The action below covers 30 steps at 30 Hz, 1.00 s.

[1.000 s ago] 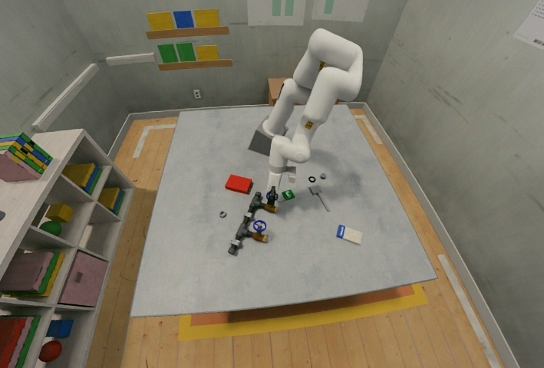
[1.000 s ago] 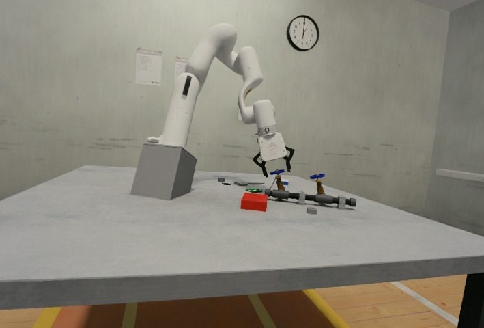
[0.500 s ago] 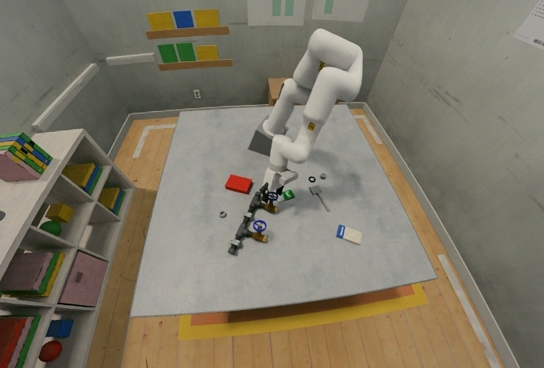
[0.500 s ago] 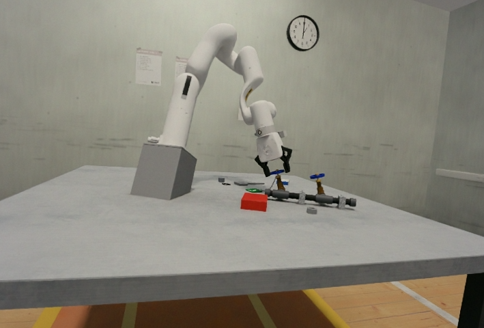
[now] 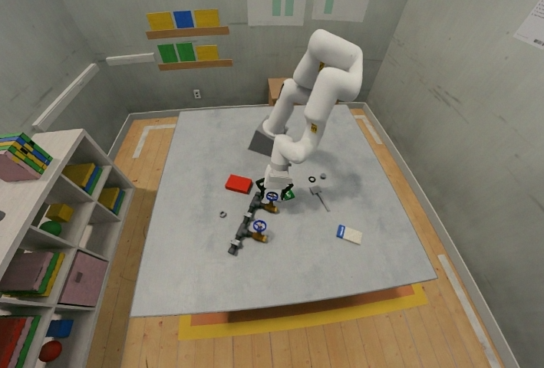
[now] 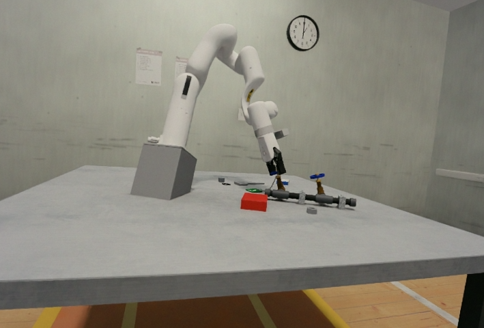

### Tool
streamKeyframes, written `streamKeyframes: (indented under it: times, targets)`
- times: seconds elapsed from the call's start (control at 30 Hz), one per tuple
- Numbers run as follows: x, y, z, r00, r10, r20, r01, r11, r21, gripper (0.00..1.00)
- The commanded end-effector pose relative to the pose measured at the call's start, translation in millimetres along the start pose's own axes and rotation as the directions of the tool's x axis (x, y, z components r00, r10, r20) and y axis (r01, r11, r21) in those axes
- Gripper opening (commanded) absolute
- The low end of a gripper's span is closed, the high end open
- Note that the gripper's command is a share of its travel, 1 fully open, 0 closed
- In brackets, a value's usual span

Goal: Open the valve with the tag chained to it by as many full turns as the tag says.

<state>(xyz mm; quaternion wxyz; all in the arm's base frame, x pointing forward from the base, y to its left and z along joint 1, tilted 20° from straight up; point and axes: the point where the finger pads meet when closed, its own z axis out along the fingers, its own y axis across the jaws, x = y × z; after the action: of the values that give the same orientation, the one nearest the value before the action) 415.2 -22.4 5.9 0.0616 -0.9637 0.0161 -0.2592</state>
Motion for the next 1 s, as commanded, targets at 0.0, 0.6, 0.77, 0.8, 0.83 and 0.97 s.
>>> streamKeyframes:
  times: [0.0, 0.6, 0.77, 0.8, 0.83, 0.97]
  targets:
    - [1.3, 0.3, -0.4, 0.961, 0.274, 0.029, -0.274, 0.962, -0.001, 1.0]
    - [1.3, 0.3, -0.4, 0.469, 0.883, 0.001, -0.882, 0.469, -0.04, 1.0]
    - [1.3, 0.3, -0.4, 0.266, 0.964, 0.016, -0.962, 0.266, -0.052, 1.0]
    - [1.3, 0.3, -0.4, 0.226, 0.974, 0.023, -0.972, 0.227, -0.056, 1.0]
    - [1.3, 0.3, -0.4, 0.226, 0.974, 0.023, -0.972, 0.227, -0.056, 1.0]
    - [1.3, 0.3, -0.4, 0.111, 0.992, 0.06, -0.99, 0.115, -0.075, 1.0]
